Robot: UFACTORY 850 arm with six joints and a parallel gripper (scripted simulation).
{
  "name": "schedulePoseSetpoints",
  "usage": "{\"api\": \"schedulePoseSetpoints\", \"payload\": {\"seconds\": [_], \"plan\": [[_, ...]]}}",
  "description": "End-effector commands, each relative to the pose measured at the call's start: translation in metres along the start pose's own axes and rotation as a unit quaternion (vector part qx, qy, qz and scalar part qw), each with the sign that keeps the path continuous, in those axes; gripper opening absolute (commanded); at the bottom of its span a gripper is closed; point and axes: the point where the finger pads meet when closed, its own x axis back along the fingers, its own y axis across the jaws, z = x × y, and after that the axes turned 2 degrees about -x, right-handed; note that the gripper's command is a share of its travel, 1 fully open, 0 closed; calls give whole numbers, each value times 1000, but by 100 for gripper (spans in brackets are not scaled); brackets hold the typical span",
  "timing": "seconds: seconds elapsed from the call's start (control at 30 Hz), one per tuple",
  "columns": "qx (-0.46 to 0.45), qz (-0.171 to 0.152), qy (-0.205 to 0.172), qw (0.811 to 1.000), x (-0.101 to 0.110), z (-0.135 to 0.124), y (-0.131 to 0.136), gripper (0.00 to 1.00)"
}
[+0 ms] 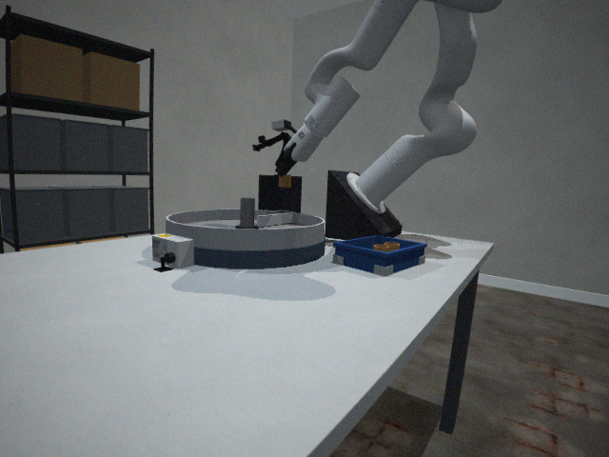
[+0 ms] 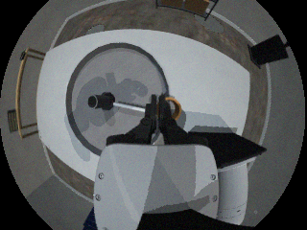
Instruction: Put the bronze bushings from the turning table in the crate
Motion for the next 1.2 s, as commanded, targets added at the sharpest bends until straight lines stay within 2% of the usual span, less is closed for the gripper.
{"api": "schedulePoseSetpoints", "payload": {"seconds": [0.0,0.53,1.17], "plan": [[0,1,1,1000,0,1,-1,0],[0,1,1,1000,5,-6,-5,0],[0,1,0,1000,32,-38,-29,0]]}}
